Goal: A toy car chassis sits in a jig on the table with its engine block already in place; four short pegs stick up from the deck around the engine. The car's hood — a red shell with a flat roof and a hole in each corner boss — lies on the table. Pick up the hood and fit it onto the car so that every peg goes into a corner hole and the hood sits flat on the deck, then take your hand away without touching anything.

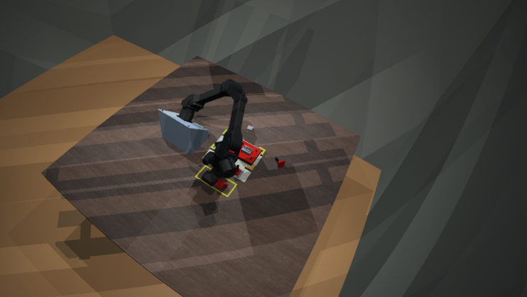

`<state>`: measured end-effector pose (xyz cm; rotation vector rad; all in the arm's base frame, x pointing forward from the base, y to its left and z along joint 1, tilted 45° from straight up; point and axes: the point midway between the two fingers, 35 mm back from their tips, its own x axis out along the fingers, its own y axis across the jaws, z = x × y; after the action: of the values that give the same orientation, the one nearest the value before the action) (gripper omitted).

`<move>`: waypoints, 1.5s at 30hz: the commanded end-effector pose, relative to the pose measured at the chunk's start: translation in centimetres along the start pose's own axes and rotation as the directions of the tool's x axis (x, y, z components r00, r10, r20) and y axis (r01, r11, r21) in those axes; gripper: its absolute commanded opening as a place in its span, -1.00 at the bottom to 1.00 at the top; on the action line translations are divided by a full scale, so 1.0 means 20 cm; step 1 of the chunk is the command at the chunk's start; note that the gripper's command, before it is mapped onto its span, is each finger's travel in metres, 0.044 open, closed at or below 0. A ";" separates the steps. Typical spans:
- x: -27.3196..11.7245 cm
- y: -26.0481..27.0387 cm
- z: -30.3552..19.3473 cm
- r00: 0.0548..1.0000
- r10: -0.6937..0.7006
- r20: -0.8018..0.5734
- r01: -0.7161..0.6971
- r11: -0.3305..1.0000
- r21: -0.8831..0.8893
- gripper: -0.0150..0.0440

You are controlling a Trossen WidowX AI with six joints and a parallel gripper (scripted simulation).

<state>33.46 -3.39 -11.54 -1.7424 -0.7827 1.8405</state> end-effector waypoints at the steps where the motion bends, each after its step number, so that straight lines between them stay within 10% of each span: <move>1: -0.04 0.02 -0.01 1.000 0.005 -0.003 -0.005 1.000 -0.006 -0.49; 9: -0.40 0.00 0.00 1.000 0.006 -0.002 -0.006 1.000 -0.005 -0.49; 33: -0.38 0.01 0.00 1.000 0.006 -0.013 -0.006 1.000 0.003 -0.49; 39: -0.35 0.04 0.00 1.000 0.007 -0.012 -0.011 0.911 -0.413 0.04; 45: -0.31 0.07 0.00 1.000 0.007 -0.010 -0.012 0.541 -0.841 0.58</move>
<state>34.09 -8.79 -6.95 -2.0444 -1.3023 1.7436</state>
